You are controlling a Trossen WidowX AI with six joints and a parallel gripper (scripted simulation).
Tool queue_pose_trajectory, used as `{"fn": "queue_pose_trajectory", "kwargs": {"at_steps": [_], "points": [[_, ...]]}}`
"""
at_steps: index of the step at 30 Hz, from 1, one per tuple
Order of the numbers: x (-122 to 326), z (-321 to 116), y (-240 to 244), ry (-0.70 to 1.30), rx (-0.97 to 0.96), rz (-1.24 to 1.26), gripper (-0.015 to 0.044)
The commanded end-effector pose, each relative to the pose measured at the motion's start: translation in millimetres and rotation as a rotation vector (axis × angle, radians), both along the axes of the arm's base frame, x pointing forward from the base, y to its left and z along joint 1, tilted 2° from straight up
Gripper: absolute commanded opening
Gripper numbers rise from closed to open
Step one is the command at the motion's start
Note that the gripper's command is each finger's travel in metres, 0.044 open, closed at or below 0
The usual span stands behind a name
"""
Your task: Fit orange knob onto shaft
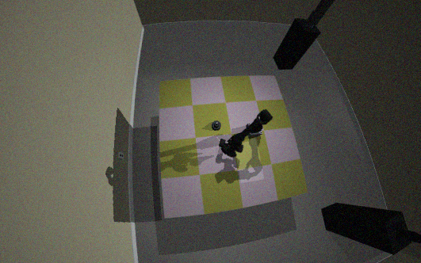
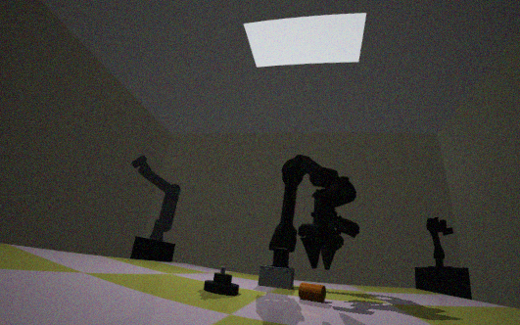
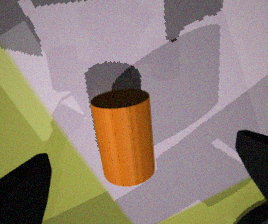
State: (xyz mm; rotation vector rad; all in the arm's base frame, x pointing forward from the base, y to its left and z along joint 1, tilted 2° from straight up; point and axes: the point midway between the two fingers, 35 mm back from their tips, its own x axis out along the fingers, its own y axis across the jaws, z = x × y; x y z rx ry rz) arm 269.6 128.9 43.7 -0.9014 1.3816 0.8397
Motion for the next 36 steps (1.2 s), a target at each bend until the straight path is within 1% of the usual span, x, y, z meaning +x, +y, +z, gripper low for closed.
{"fn": "queue_pose_trajectory", "kwargs": {"at_steps": [1, 3, 7, 13, 36], "points": [[-8, 0, -4, 0.023, 0.012, 0.029, 0.044], [-8, -1, -4, 0.023, 0.012, 0.029, 0.044], [-8, -23, -4, 0.024, 0.012, 0.029, 0.044], [-8, -27, -4, 0.024, 0.012, 0.029, 0.044], [-9, -65, -6, 0.024, 0.012, 0.029, 0.044]]}}
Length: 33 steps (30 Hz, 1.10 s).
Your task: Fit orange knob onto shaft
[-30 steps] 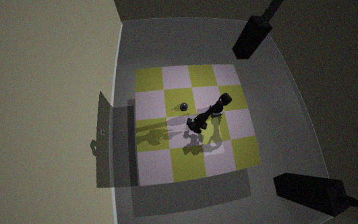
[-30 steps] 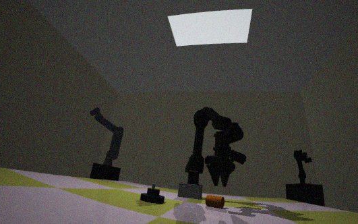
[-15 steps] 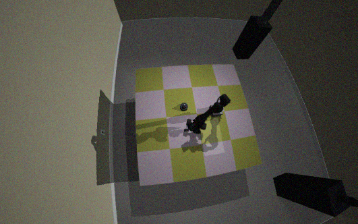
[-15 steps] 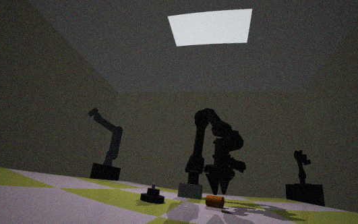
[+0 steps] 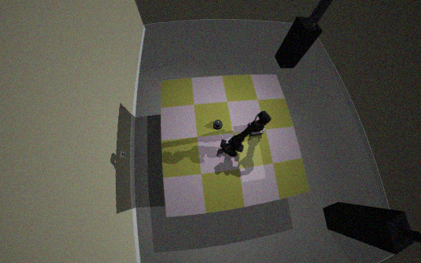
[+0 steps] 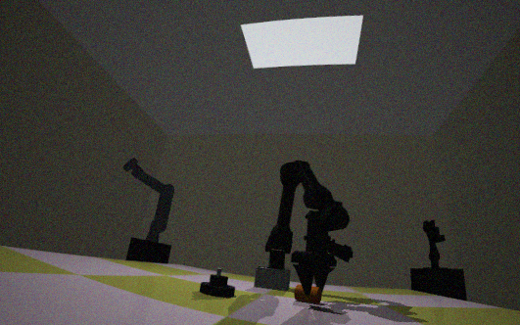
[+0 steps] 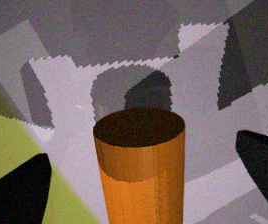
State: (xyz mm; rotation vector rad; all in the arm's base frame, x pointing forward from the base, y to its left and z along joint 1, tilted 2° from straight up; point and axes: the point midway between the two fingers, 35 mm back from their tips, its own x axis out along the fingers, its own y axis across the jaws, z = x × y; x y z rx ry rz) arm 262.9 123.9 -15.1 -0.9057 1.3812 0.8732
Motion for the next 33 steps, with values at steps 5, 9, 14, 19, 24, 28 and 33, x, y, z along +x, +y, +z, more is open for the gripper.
{"fn": "queue_pose_trajectory", "kwargs": {"at_steps": [5, 9, 14, 19, 24, 28, 33], "points": [[-2.6, -11.6, -0.9, 0.008, 0.001, 0.005, 0.044], [-2.6, -11.6, -0.9, 0.008, 0.001, 0.005, 0.0335], [-2.6, -11.6, -0.9, 0.008, 0.001, 0.005, 0.024], [-2.6, -11.6, -0.9, 0.008, 0.001, 0.005, 0.024], [-2.6, -11.6, -0.9, 0.008, 0.001, 0.005, 0.0213], [-2.6, -11.6, -0.9, 0.008, 0.001, 0.005, 0.0187], [-2.7, -11.0, -1.4, 0.004, 0.009, 0.003, 0.0179]]}}
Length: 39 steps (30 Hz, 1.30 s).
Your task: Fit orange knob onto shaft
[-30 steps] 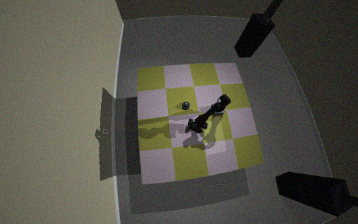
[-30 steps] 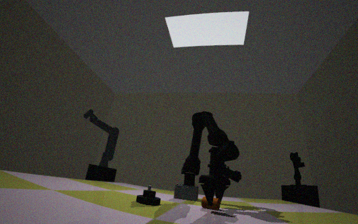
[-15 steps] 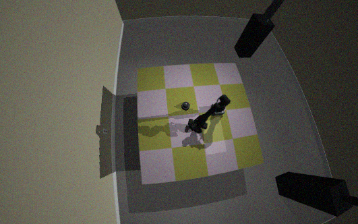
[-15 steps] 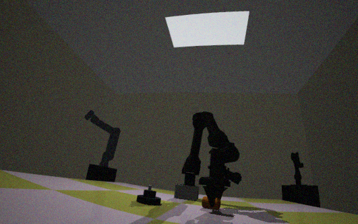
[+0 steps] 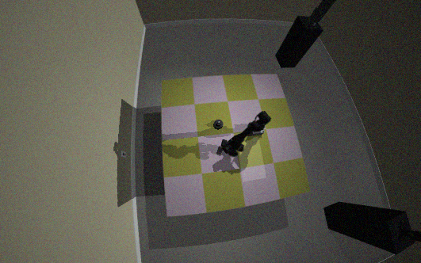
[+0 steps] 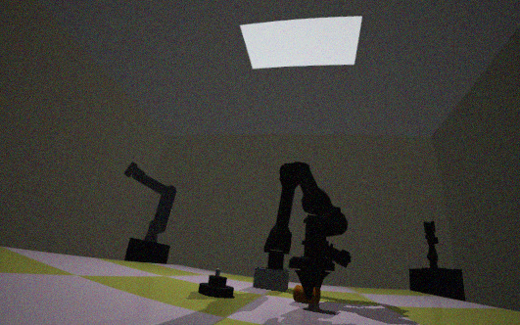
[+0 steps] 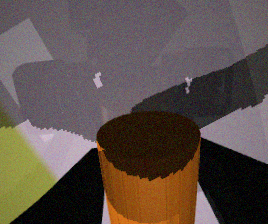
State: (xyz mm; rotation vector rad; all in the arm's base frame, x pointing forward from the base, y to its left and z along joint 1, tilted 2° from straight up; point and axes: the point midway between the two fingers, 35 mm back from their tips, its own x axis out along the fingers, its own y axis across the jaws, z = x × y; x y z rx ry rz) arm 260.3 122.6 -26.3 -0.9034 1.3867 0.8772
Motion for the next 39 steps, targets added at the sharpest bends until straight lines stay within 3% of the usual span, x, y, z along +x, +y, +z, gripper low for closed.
{"fn": "queue_pose_trajectory", "kwargs": {"at_steps": [1, 39], "points": [[0, 1, -1, -0.007, 0.017, 0.003, 0.0179], [-16, 17, -36, -0.276, 0.612, 0.006, 0.0179]]}}
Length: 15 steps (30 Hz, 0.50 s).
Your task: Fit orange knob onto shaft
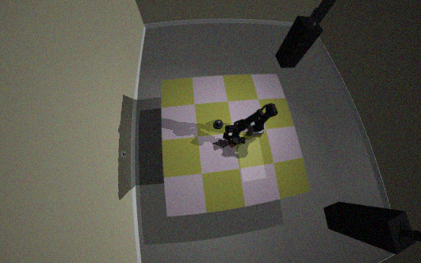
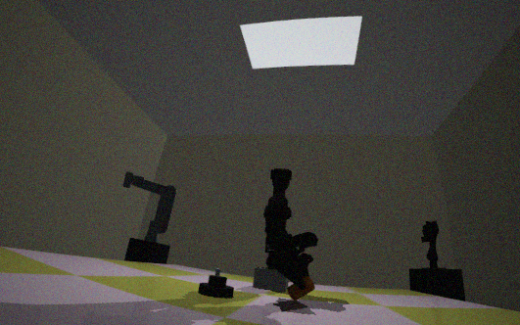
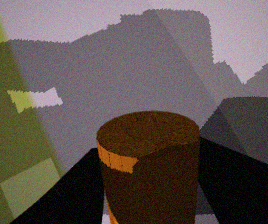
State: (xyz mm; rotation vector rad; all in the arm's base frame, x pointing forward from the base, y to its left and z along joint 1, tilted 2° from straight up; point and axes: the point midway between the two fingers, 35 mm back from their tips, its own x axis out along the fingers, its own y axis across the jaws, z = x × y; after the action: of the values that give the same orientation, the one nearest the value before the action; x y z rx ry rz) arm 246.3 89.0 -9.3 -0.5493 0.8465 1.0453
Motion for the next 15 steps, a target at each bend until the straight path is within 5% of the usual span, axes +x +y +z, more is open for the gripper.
{"fn": "queue_pose_trajectory", "kwargs": {"at_steps": [1, 15], "points": [[-2, 0, -4, -0.03, 0.057, 0.004, 0.0179], [-9, -1, -18, -0.129, 0.276, 0.006, 0.0179]]}}
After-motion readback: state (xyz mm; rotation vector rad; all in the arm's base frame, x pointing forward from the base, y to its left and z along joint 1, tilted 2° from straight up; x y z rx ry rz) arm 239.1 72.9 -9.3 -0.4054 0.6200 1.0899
